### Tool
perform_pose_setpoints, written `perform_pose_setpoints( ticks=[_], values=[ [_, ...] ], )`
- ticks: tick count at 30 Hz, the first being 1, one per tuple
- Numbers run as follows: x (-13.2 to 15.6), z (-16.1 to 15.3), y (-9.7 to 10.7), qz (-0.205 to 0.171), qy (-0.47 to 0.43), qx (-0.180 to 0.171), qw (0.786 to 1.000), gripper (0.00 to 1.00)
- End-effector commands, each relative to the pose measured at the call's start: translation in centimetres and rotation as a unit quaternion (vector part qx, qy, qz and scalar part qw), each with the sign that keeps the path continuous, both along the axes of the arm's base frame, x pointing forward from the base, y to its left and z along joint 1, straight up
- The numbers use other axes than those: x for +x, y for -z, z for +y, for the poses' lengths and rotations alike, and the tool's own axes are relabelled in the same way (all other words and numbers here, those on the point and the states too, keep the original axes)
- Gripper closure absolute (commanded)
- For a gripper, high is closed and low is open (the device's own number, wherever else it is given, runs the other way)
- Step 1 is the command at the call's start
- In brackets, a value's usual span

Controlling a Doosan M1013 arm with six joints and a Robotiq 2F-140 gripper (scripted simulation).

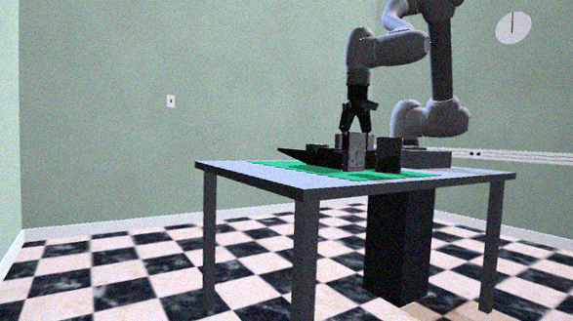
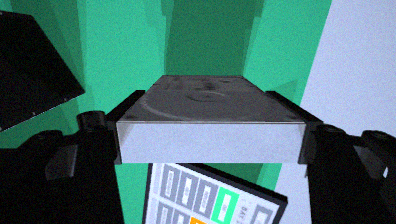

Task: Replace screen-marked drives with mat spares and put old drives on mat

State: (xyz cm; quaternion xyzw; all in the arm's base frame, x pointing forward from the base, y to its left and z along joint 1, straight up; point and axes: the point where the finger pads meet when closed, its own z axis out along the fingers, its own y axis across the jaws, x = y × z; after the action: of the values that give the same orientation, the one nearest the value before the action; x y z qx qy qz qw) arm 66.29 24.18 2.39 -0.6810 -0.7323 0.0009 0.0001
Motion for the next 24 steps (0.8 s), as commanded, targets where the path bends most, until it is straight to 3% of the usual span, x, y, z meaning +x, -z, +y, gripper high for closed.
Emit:
perform_pose_setpoints(
  ticks=[1,24],
  values=[
    [0.04,0.02,0.02,-0.001,0.0,0.0,1.0,0.9],
    [0.04,0.02,0.8,-0.001,0.0,0.0,1.0,0.9]
  ],
)
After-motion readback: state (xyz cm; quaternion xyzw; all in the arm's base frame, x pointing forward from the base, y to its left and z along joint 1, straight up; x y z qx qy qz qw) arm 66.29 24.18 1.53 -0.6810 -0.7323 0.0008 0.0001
